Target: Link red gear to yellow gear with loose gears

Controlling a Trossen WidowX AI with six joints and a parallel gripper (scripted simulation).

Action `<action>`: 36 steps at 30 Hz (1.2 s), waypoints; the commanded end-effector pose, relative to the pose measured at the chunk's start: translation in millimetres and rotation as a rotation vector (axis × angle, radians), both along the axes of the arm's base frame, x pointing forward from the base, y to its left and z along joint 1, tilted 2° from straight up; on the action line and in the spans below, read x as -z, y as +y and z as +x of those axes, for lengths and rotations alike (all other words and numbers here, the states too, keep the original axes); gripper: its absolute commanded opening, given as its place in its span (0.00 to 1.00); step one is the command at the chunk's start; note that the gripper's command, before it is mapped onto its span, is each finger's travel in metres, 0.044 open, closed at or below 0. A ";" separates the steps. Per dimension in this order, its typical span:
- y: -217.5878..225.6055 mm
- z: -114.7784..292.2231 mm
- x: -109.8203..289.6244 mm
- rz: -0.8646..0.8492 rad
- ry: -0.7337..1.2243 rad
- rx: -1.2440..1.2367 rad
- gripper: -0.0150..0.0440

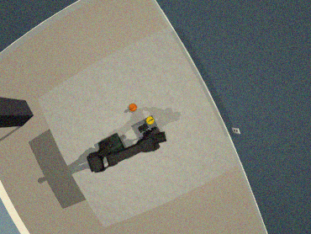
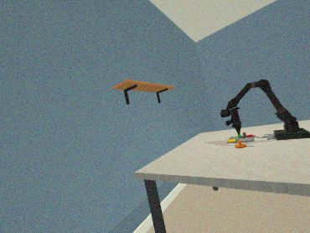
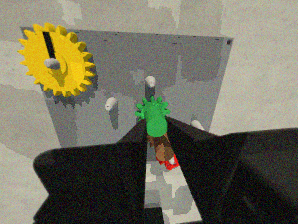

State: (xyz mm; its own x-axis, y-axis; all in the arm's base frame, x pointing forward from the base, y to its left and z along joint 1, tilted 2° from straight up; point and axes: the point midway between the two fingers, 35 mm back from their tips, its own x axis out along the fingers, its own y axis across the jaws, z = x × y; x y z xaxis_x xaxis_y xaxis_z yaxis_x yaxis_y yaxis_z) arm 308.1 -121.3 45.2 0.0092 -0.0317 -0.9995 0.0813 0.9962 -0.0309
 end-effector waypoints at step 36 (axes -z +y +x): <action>-0.2 0.4 -17.5 -0.006 0.005 -0.145 0.49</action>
